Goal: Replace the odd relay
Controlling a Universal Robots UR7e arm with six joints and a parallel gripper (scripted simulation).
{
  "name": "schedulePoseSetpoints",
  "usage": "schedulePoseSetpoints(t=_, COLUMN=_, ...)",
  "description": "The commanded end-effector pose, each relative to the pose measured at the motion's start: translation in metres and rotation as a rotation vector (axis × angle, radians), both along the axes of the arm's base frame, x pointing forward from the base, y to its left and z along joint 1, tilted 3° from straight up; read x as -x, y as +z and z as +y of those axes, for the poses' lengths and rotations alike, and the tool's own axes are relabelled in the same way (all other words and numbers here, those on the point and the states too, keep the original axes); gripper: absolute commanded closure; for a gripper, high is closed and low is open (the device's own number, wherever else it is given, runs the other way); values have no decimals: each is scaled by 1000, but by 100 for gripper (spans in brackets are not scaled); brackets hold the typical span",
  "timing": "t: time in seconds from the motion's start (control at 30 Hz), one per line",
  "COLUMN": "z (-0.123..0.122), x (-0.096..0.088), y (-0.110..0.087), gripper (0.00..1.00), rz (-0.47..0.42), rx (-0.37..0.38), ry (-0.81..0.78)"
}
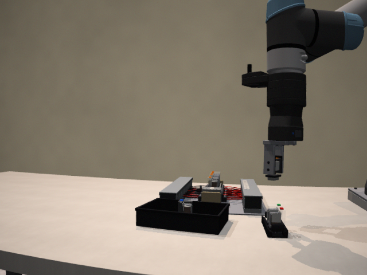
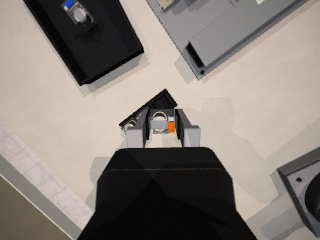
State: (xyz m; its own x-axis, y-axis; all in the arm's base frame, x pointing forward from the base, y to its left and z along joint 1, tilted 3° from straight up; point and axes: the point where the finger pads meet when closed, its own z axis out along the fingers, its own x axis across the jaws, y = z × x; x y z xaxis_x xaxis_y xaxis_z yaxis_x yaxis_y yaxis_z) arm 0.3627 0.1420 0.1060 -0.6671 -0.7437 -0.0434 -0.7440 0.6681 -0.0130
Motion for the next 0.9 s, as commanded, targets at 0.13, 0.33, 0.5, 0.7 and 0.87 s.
schedulePoseSetpoints(t=0.13, z=0, x=0, y=0, gripper=100, rz=-3, rx=-3, ry=66)
schedulePoseSetpoints(t=0.33, z=0, x=0, y=0, gripper=100, rz=-5, rx=1, ry=155)
schedulePoseSetpoints(t=0.5, z=0, x=0, y=0, gripper=100, rz=-9, rx=6, ry=293)
schedulePoseSetpoints(t=0.7, z=0, x=0, y=0, gripper=100, rz=-9, rx=6, ry=293)
schedulePoseSetpoints(t=0.87, z=0, x=0, y=0, gripper=100, rz=-10, rx=8, ry=335)
